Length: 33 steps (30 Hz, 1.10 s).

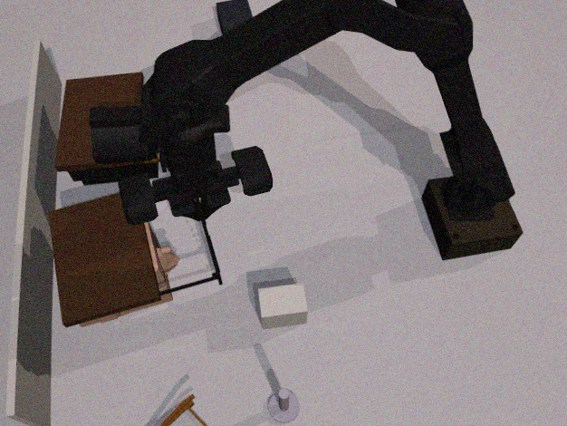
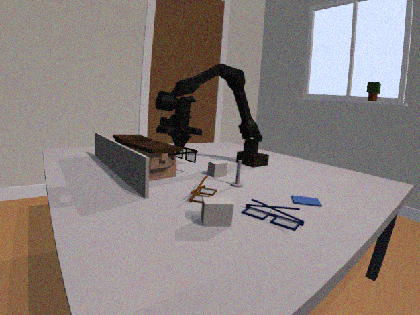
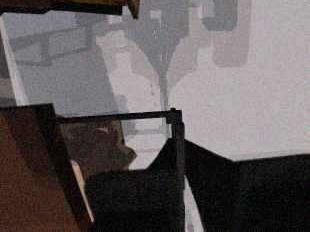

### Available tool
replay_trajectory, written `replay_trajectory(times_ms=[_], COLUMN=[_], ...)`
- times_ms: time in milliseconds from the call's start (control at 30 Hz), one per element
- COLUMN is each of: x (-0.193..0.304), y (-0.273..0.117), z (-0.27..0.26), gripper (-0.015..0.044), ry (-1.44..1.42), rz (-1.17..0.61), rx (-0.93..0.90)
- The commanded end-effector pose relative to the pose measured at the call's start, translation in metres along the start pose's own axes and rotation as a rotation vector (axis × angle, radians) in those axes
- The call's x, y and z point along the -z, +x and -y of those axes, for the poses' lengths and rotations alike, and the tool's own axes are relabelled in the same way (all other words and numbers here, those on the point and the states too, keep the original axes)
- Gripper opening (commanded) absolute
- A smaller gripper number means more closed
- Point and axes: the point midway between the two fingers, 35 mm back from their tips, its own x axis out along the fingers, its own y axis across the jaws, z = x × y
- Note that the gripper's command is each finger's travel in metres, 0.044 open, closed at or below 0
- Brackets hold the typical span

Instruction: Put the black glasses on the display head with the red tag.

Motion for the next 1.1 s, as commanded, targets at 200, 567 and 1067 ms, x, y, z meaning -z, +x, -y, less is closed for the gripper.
replay_trajectory(times_ms=[200,567,1067], x=[0.0,0.0,0.0], y=[-0.001,0.001,0.002], z=[-0.017,-0.033,-0.042], gripper=[0.0,0.0,0.0], ry=[0.003,0.003,0.003], rz=[0.004,0.004,0.004], rx=[-0.006,-0.007,-0.008])
